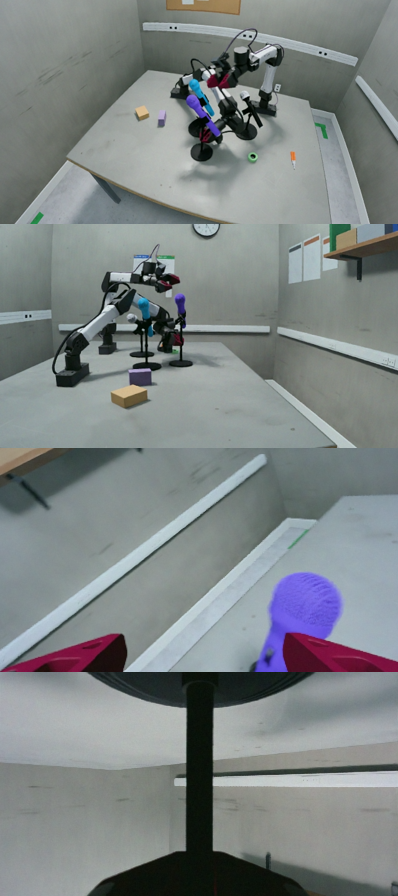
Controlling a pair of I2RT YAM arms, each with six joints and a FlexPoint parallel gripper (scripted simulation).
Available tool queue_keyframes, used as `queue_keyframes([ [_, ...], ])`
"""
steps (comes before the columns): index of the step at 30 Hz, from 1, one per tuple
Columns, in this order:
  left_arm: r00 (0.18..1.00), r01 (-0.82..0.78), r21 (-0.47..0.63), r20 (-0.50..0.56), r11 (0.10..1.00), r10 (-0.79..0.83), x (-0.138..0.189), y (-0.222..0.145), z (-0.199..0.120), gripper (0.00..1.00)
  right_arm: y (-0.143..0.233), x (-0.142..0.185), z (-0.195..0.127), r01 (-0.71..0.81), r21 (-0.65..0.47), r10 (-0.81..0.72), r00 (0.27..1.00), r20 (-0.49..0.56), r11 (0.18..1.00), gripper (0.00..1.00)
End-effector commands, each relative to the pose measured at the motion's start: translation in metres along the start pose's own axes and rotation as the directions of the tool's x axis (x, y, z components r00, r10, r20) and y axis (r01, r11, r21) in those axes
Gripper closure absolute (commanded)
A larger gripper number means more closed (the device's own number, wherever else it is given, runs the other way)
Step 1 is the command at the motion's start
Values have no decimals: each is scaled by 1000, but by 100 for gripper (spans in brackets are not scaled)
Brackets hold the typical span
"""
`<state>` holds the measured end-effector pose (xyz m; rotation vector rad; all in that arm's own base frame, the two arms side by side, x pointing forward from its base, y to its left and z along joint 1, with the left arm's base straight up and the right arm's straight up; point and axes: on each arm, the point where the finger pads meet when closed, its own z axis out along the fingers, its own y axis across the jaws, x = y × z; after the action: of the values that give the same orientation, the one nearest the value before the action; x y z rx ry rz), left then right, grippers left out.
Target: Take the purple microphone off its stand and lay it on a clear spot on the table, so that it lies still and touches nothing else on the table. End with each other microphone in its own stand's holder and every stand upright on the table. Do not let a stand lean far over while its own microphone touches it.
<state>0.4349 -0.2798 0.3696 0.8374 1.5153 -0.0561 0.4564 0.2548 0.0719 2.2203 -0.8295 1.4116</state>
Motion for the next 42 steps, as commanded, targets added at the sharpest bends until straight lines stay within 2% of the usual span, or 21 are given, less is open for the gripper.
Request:
queue_keyframes([
  [1,998,-63,17,14,998,63,-17,-11,9,21,-10,44,-16,-124,52,125,992,-14,991,100],
  [4,997,-75,25,20,997,75,-21,-16,11,21,-10,44,-16,-124,52,125,992,-14,991,100],
  [10,989,-144,95,27,985,142,-26,-57,28,21,-10,44,-16,-124,52,125,992,-14,991,100],
  [11,986,-156,90,-43,984,160,-4,-52,31,21,-10,44,-16,-124,52,125,992,-14,991,100],
  [12,985,-160,83,-53,984,164,0,-50,24,21,-8,30,-11,-84,36,85,996,-10,996,100],
  [13,985,-166,94,-27,982,169,-8,-57,24,21,-8,30,-11,-84,36,85,996,-10,996,100],
  [14,983,-170,100,-48,980,175,1,-59,23,21,-4,15,-6,-45,20,45,999,-6,999,100],
  [18,976,-192,115,-83,975,202,15,-66,24,21,-4,15,-6,-45,20,45,999,-6,999,100],
  [22,979,-184,111,-70,977,193,12,-66,24,21,-4,15,-6,-44,19,44,999,-6,999,100],
  [24,976,-187,127,-92,974,199,21,-70,26,21,-4,15,-6,-44,19,44,999,-6,999,100],
  [25,981,-177,113,-65,978,185,9,-65,24,21,-4,15,-6,-44,19,44,999,-6,999,100],
  [27,981,-177,113,-65,978,185,9,-65,24,21,-4,15,-6,-44,19,44,999,-6,999,100],
  [42,977,-183,128,-89,975,195,19,-70,26,21,-4,15,-6,-44,19,44,999,-6,999,100],
])
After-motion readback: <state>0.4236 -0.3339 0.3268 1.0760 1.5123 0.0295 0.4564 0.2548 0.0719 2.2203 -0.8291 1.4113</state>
